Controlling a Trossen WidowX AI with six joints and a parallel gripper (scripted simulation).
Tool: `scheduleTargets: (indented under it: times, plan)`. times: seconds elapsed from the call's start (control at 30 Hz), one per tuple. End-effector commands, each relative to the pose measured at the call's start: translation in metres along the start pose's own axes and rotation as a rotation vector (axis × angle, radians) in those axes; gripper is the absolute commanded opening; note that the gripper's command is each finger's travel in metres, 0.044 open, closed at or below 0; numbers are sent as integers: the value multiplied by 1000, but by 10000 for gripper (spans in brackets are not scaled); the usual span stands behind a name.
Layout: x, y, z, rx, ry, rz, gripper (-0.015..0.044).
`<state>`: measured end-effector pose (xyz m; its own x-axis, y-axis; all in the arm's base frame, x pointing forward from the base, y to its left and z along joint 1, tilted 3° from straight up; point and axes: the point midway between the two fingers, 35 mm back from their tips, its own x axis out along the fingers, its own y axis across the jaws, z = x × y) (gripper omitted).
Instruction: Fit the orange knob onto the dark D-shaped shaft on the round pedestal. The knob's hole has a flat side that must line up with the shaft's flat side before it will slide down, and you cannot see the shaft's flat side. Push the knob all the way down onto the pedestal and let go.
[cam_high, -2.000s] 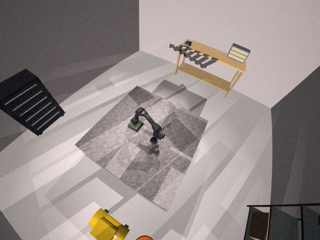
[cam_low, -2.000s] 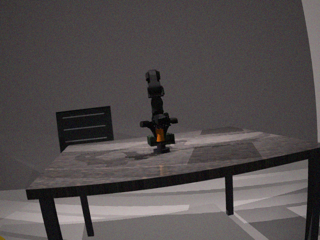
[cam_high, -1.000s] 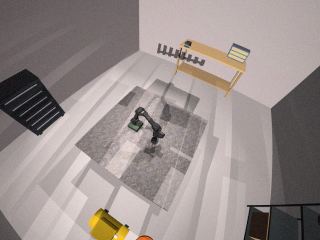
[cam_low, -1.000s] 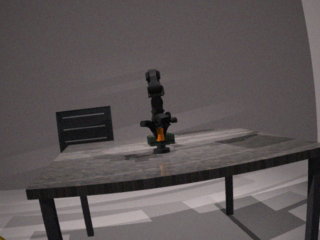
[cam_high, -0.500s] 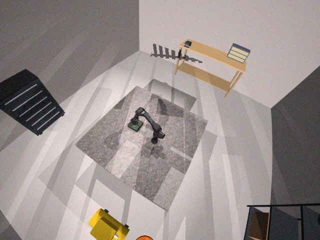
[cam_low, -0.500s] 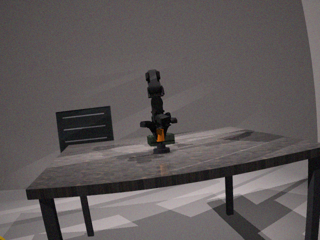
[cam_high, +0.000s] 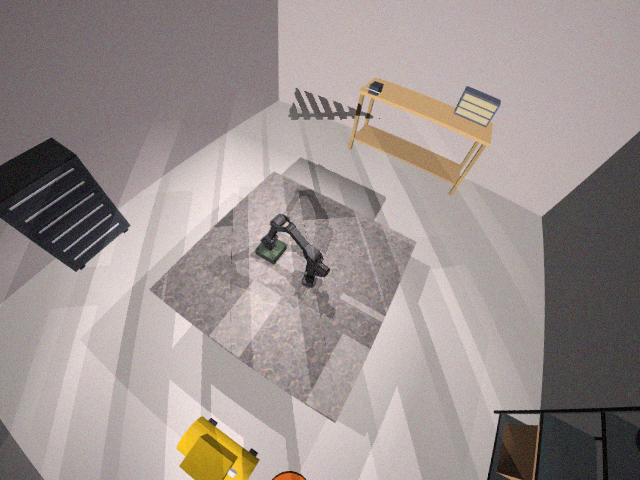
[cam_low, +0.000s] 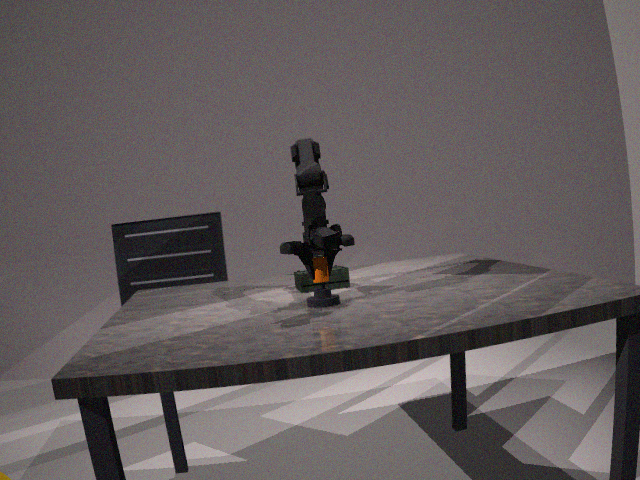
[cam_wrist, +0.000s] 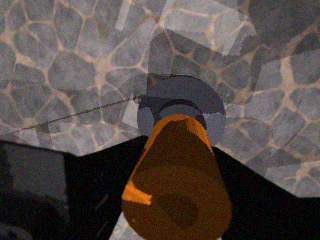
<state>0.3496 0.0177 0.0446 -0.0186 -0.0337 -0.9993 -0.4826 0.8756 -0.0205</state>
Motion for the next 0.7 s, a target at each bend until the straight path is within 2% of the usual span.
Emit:
scheduleTargets:
  times: [0.0,0.2,0.67]
  plan:
    - [-3,0,-1,-27,-3,-3,0]
    - [0,0,1,-211,-2,-4,0]
    - [2,-1,1,-211,-2,-4,0]
